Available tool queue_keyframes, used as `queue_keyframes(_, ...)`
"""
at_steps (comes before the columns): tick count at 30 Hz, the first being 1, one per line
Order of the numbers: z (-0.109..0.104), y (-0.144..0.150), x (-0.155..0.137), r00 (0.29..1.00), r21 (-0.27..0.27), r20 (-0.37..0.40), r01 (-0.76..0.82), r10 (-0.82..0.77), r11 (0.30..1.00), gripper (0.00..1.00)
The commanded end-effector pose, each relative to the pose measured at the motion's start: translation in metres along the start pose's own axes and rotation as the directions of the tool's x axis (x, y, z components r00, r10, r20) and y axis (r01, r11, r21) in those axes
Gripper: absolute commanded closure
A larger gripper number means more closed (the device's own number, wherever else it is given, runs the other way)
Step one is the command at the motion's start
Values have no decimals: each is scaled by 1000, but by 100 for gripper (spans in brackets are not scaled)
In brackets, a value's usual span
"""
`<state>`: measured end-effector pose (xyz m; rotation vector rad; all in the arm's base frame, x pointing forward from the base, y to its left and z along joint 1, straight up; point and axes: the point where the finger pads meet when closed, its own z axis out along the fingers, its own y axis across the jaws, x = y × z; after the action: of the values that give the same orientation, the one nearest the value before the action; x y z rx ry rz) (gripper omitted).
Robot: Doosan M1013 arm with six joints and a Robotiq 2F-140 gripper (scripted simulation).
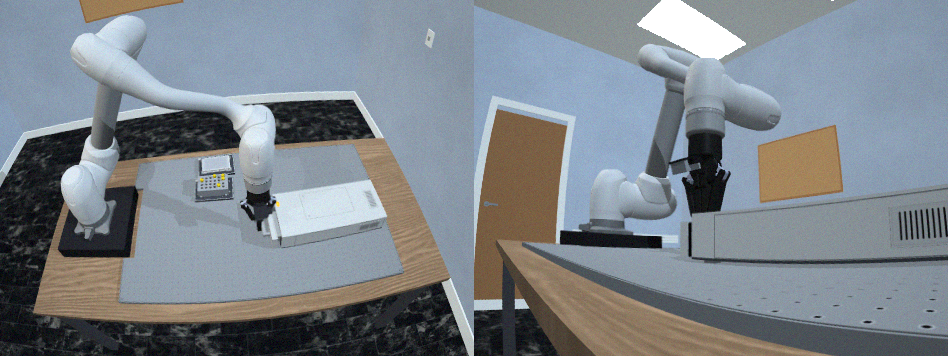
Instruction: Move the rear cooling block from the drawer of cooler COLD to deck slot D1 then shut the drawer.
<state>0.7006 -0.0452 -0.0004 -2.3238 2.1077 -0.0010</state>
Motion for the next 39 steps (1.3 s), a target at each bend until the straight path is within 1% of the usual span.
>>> queue_keyframes(1, -1, -1, 0, 1000, 1, 0, 0, 0, 1000, 90)
queue_keyframes(39, -1, -13, 0, 1000, 1, 0, 0, 0, 1000, 90)
